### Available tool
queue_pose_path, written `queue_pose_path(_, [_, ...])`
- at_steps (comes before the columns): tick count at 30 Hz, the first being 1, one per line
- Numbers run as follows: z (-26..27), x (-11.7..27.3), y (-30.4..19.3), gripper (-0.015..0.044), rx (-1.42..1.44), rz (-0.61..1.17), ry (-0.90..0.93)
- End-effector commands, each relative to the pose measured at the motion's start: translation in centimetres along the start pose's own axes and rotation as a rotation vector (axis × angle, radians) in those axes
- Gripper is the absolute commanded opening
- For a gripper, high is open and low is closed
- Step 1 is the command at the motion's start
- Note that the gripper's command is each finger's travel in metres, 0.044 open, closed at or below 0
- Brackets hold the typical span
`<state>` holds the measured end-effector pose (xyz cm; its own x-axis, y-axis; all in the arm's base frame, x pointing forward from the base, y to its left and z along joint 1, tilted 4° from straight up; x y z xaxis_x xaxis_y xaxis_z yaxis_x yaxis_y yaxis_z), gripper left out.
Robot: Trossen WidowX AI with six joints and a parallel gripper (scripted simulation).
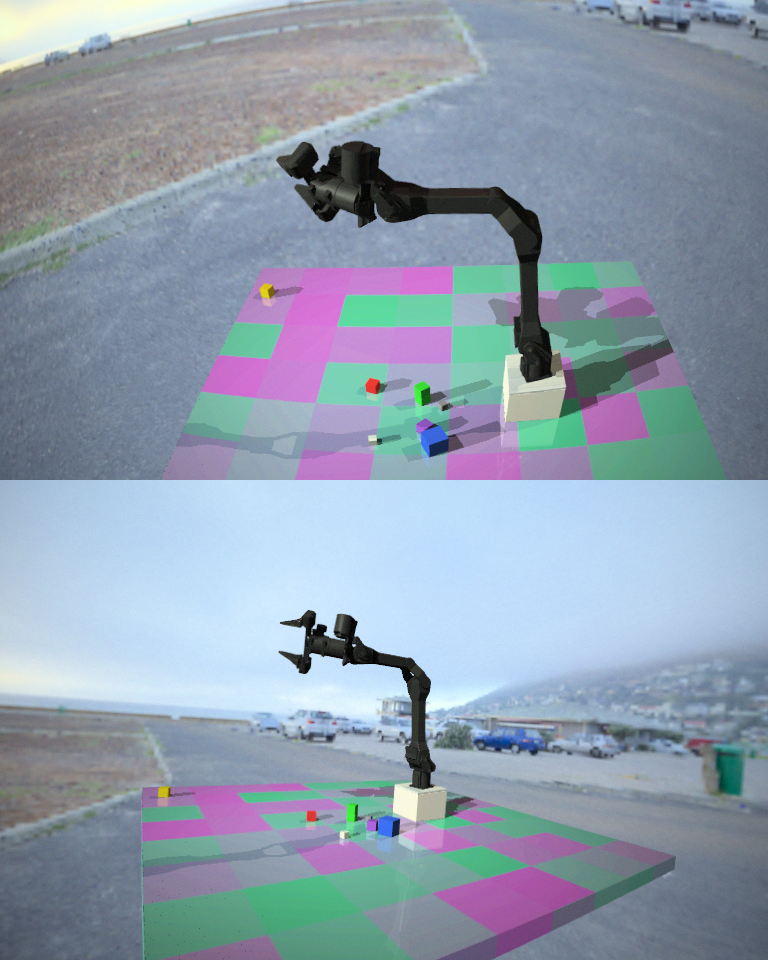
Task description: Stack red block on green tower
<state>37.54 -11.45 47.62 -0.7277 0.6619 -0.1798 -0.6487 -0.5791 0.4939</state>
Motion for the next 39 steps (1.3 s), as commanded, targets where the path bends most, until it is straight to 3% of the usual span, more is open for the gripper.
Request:
queue_pose_path(1, [-4.4,-1.4,-3.9,0.044,0.235,0.186,-0.124])
queue_pose_path(10, [-16.9,-1.4,-11.3,0.044,0.723,0.747,-0.393])
queue_pose_path(21, [-30.7,5.6,-15.3,0.044,0.963,1.656,-0.582])
queue_pose_path(39, [-34.2,6.2,-17.9,0.044,0.962,1.677,-0.584])
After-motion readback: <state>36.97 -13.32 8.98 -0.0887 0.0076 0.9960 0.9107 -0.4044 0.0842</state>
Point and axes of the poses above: the point midway between the two fingers, 35 mm back from their tips, its own x axis back along the fingers, its own z axis across the jaws, y = z × x, the point moved 8 cm from there along x, back along the fingers, and after that the axes turned 4 degrees about x, right-handed, at the moved point
